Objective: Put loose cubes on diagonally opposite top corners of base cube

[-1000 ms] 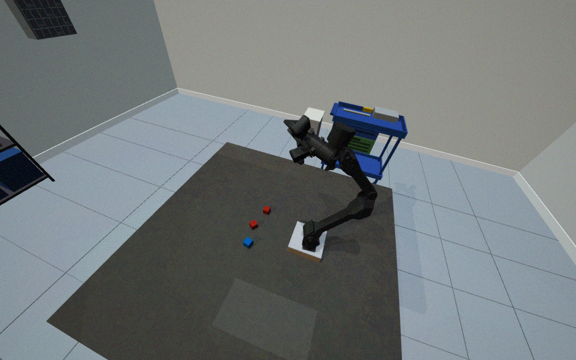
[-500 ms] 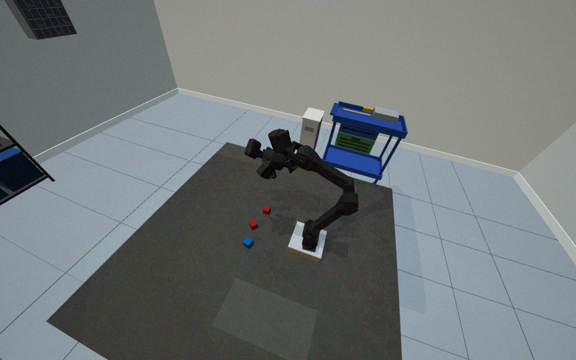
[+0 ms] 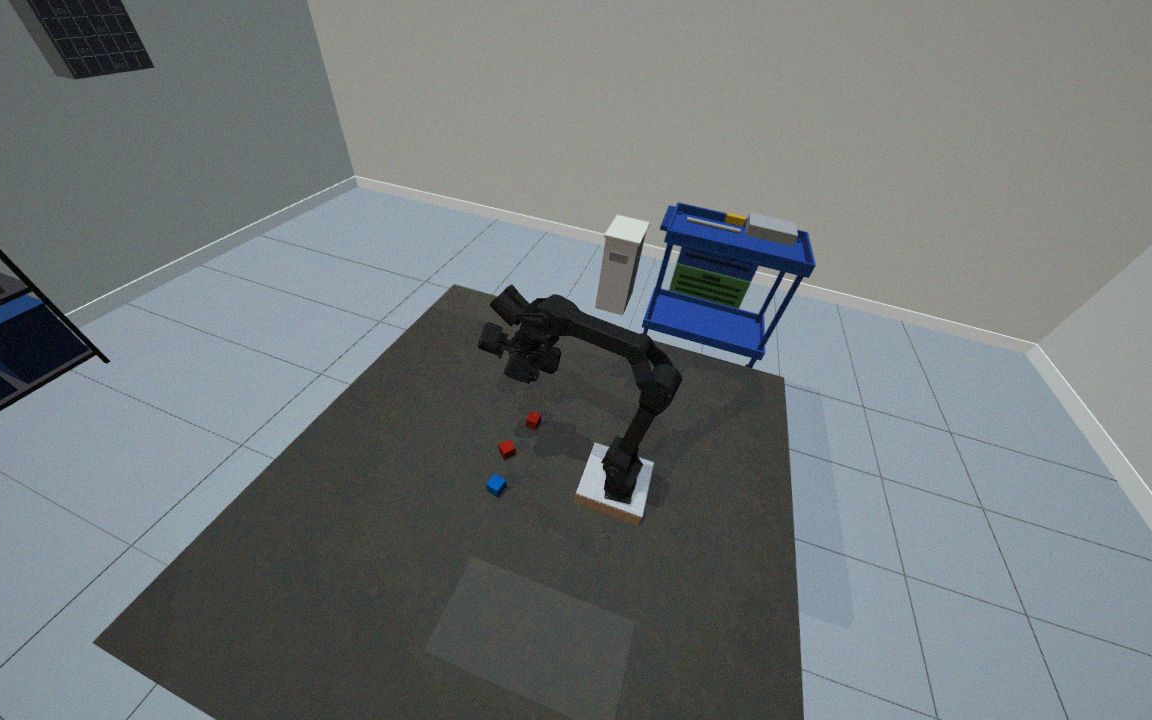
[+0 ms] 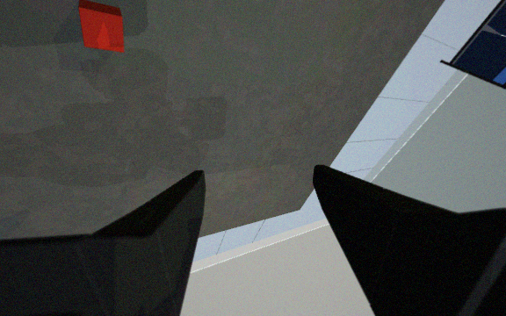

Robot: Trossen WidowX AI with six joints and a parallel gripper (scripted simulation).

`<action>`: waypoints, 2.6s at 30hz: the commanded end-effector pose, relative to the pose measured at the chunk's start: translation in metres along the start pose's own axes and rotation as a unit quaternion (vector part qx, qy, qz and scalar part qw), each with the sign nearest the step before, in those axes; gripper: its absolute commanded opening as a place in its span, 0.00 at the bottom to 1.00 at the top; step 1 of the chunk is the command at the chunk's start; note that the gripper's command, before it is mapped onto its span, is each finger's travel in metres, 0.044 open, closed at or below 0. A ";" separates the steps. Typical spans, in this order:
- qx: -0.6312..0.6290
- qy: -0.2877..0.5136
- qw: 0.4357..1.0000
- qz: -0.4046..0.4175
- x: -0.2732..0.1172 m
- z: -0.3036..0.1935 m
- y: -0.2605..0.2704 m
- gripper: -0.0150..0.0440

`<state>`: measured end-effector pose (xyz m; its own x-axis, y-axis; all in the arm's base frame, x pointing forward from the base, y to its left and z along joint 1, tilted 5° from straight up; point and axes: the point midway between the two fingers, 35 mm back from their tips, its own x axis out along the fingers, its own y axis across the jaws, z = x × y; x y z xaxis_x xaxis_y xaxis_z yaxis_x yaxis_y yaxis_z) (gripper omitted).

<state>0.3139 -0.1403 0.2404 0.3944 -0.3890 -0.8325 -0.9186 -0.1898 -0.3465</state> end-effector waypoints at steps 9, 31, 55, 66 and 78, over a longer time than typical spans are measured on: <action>0.105 -0.148 0.963 0.197 0.081 0.028 0.081 0.70; 0.112 -0.157 0.959 0.209 0.150 0.057 0.115 0.70; 0.112 -0.157 0.959 0.209 0.179 0.069 0.127 0.66; 0.123 -0.153 0.957 0.212 0.178 0.067 0.128 0.43; 0.127 -0.151 0.957 0.212 0.151 0.053 0.112 0.43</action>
<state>0.2690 -0.1728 0.0458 -0.0038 -0.0947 -0.9955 -0.9860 0.1666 -0.0121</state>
